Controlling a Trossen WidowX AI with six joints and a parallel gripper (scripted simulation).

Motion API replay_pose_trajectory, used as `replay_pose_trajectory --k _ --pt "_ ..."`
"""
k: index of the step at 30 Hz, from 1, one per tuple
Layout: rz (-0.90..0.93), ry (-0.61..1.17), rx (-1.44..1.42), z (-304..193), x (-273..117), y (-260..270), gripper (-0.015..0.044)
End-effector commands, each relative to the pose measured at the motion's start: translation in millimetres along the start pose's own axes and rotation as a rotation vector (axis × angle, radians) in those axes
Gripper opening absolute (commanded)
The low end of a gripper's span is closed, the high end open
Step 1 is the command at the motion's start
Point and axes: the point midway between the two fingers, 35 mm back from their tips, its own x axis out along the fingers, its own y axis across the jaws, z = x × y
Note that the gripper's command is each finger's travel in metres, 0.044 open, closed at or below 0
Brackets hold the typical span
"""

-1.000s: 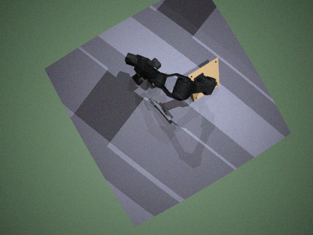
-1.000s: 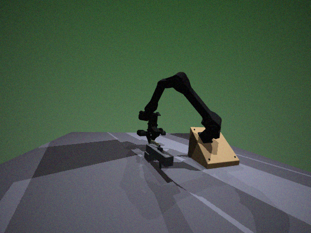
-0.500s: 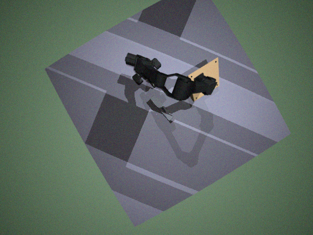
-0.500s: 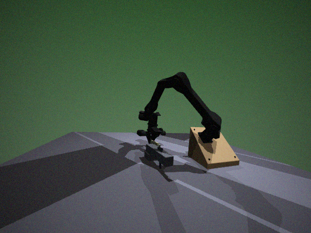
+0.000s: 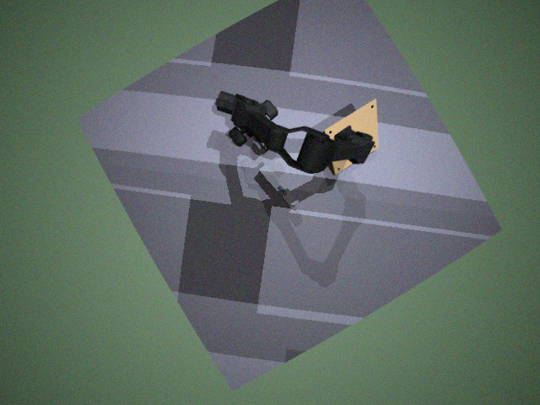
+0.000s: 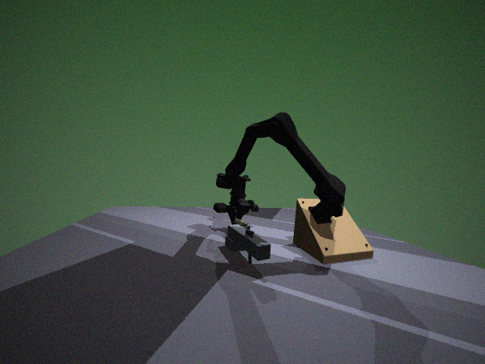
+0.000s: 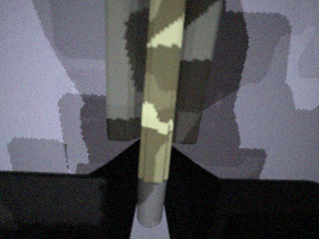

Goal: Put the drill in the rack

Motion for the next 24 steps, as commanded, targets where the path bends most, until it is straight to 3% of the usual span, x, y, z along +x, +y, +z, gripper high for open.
replay_pose_trajectory --k 1,11,24 --pt "0.007 -0.018 0.002 6.5 4.9 0.8 0.0000" --pt "0.007 -0.018 0.002 6.6 4.9 0.8 0.0000" --pt "0.000 0.000 0.000 0.1 0.1 0.0 0.0341"
